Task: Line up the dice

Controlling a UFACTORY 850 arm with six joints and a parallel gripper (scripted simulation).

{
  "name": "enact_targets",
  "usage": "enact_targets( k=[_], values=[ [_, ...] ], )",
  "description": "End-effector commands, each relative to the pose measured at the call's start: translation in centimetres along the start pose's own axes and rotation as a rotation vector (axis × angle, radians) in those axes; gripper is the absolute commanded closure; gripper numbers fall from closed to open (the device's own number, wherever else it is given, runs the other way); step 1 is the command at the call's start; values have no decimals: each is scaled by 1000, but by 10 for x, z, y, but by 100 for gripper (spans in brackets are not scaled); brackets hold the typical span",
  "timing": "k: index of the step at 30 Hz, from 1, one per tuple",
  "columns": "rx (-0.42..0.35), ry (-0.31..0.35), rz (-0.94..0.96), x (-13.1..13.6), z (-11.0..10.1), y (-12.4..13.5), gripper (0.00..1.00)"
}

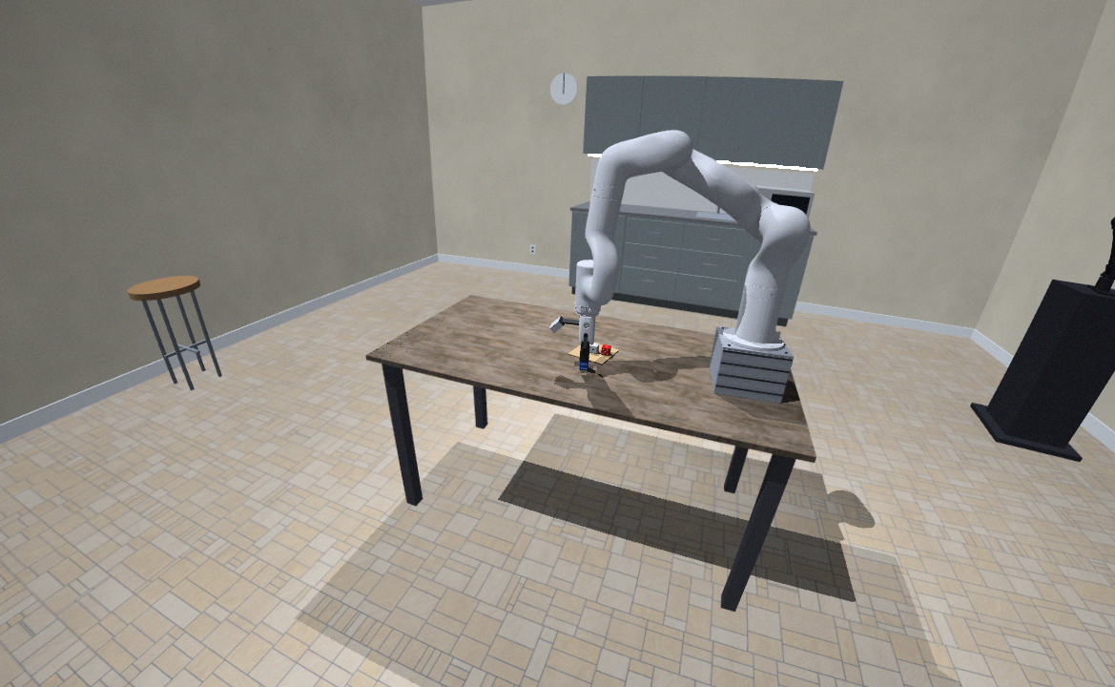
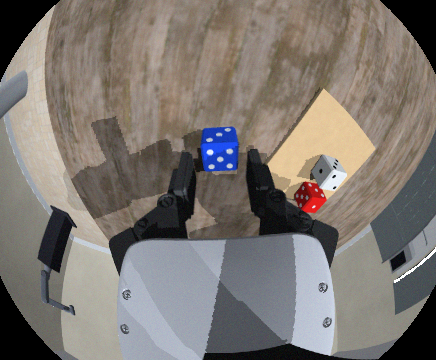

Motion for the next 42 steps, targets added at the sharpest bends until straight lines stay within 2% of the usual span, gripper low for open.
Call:
enact_targets(
  k=[1,11,31,42],
  values=[
    [2,0,0,0,-1,-1,53],
    [2,0,0,0,1,-1,53],
    [2,0,0,0,31,-1,53],
    [2,0,0,0,34,-1,53]
  ],
)
Point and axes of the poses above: the point where the finger pads meet when closed, its own z axis out along the fingers, its own x axis across the jaws, y = z × x, the point moved 4 cm from there along -z, back along the fingers, and after that the axes turned 3 degrees about -z, right-handed, at the moved point
